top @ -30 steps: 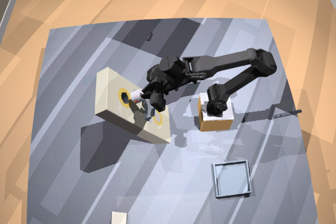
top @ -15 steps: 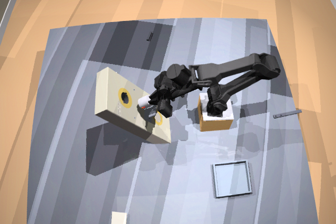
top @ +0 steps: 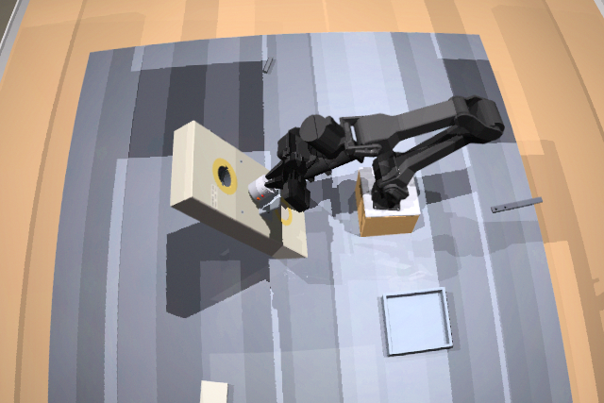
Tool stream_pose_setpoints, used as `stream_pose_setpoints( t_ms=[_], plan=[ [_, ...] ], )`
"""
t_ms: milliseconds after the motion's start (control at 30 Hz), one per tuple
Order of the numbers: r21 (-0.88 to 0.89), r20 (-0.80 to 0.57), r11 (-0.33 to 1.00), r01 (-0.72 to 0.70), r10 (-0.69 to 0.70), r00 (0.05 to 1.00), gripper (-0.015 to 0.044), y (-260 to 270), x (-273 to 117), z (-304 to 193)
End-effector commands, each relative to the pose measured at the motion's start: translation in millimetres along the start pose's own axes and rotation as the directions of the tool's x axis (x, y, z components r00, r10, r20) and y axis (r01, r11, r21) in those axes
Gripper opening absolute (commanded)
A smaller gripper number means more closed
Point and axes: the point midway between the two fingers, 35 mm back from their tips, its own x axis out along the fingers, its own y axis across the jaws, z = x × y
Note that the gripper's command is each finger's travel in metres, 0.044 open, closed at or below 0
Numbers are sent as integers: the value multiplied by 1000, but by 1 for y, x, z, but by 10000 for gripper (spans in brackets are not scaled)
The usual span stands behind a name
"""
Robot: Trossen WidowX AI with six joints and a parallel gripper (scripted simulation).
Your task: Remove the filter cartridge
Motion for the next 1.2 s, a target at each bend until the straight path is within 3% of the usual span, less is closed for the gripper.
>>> stream_pose_setpoints(
  t_ms=[0,267,433,767,800,900,1067,1167],
  plan=[
    [6,8,1000,0,0,1000,93,-1,1,-5],
    [6,10,1000,0,0,1000,93,14,-8,65],
    [6,10,1000,0,0,1000,93,15,-9,71],
    [2,26,1000,-6,6,1000,356,28,-56,133],
    [2,26,1000,-6,6,1000,382,28,-56,133],
    [-39,-55,999,10,-12,998,305,24,-44,111],
    [-175,-329,985,14,-72,942,305,6,-17,31],
    [-209,-404,978,2,-88,911,305,1,-13,8]
  ],
)
